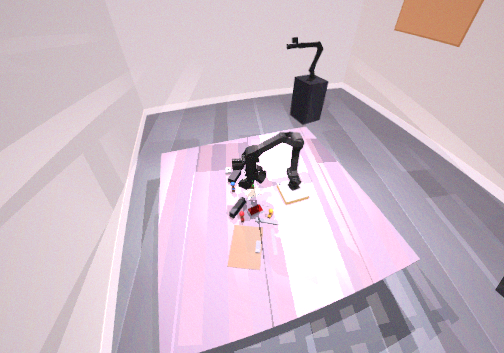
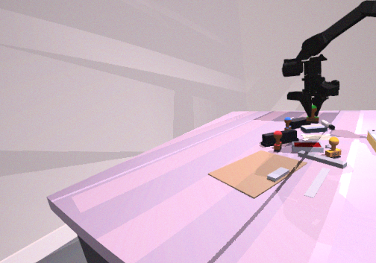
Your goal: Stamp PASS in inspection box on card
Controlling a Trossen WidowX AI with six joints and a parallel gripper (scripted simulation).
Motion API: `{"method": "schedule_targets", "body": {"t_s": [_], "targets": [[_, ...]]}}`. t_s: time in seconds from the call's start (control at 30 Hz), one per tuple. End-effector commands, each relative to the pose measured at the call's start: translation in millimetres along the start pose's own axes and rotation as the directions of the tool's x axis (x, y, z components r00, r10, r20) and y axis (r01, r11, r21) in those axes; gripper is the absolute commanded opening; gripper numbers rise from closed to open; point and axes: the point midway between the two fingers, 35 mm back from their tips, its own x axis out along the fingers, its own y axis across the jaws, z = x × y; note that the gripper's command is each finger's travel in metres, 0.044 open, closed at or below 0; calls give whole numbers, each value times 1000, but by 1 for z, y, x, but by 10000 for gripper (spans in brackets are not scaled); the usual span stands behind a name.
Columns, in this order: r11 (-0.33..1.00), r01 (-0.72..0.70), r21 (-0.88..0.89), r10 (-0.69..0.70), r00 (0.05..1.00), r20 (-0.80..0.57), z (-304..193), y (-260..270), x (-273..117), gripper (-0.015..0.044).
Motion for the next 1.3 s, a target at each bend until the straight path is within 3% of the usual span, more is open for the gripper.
{"method": "schedule_targets", "body": {"t_s": [0.0, 1.27], "targets": [[1000, 2, -5, -2, 1000, 7, 1, 0, 4, 0], [1000, 4, -7, -4, 1000, 12, 1, 0, 29, 0]]}}
